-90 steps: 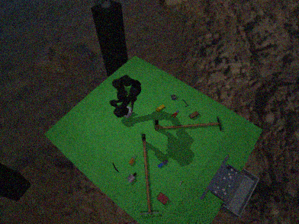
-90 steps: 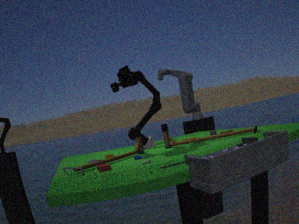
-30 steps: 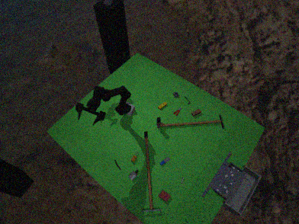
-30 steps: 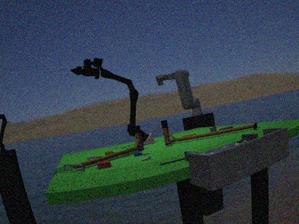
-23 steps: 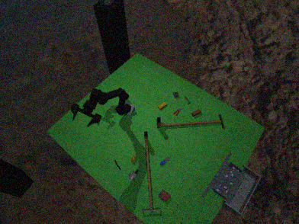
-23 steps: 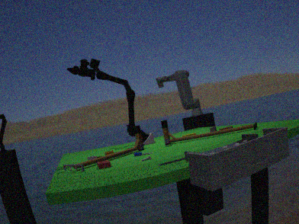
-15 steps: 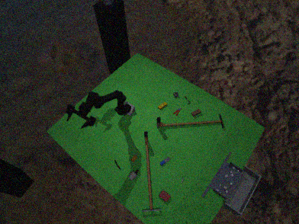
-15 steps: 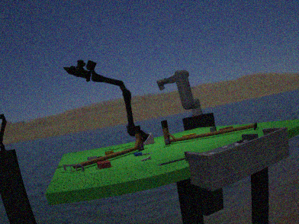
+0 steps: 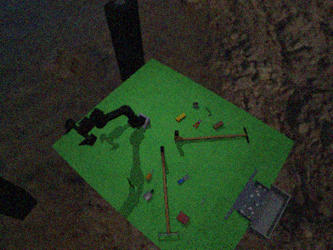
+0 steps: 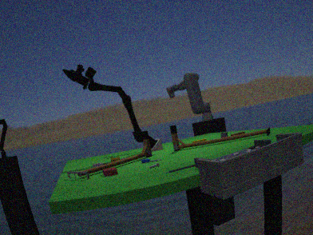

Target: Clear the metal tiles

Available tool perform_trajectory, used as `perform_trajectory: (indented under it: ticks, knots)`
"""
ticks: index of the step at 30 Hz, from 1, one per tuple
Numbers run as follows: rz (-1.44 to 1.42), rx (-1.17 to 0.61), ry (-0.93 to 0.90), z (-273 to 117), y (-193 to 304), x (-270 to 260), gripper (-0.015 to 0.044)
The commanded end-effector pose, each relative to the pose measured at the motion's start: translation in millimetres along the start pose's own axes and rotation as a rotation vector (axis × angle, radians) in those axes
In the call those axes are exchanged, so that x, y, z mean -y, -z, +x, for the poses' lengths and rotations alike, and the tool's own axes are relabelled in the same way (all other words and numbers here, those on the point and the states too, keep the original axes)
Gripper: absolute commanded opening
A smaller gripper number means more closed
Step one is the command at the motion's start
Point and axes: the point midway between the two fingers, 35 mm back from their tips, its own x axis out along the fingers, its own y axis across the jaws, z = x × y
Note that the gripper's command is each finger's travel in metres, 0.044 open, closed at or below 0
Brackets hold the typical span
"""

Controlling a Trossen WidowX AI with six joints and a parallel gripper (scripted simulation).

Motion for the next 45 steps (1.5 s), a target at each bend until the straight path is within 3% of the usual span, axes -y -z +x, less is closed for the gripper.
perform_trajectory:
  ticks: [1, 17, 26, 42, 45]
  knots:
    - [-0.012, 0.072, 0.033, 7.0, 2.6, 9.1, 0.044]
    - [-0.038, 0.292, 0.125, 13.9, 26.7, 35.1, 0.044]
    - [-0.038, 0.302, 0.128, 13.7, 27.8, 36.0, 0.044]
    - [0.133, 0.277, 0.17, 16.7, 57.8, 44.0, 0.002]
    - [0.161, 0.256, 0.18, 18.4, 69.7, 45.0, 0.0]
